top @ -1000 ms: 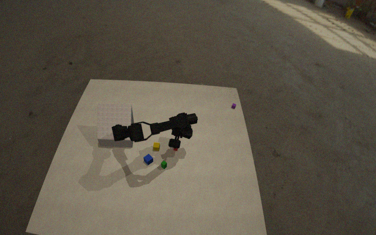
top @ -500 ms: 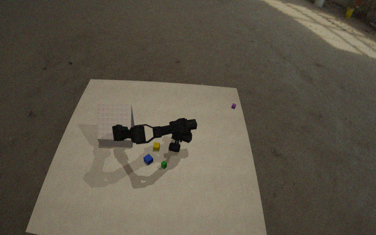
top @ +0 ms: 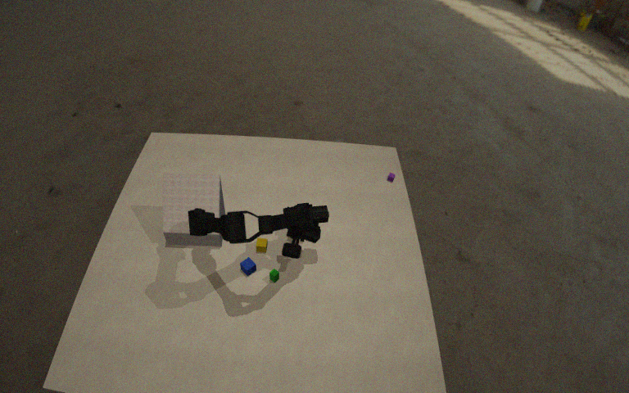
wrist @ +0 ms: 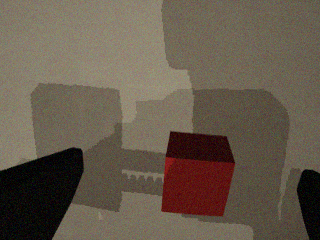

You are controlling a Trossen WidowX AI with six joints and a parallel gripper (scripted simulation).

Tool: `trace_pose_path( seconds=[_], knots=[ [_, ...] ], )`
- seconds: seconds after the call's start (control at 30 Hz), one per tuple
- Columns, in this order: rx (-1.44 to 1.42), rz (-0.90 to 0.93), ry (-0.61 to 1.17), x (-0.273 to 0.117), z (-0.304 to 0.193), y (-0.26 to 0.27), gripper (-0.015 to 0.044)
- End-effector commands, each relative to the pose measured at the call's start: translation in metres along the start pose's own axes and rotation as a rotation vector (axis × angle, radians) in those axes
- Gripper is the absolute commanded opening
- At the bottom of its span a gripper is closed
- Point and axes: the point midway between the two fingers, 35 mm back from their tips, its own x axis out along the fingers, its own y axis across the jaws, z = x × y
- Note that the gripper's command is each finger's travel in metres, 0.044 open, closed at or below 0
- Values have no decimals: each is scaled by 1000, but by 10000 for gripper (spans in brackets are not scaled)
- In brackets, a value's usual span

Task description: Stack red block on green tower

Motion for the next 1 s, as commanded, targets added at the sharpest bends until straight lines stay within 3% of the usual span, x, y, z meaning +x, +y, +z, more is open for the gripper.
trace_pose_path(
  seconds=[0.0,0.43,0.9,0.97],
  knots=[
    [-8,-6,0,6,-1,0,440],
    [-3,-2,3,6,-1,0,440],
    [-3,-2,3,6,-1,0,72],
    [-3,-2,3,6,-1,0,59]
  ],
)
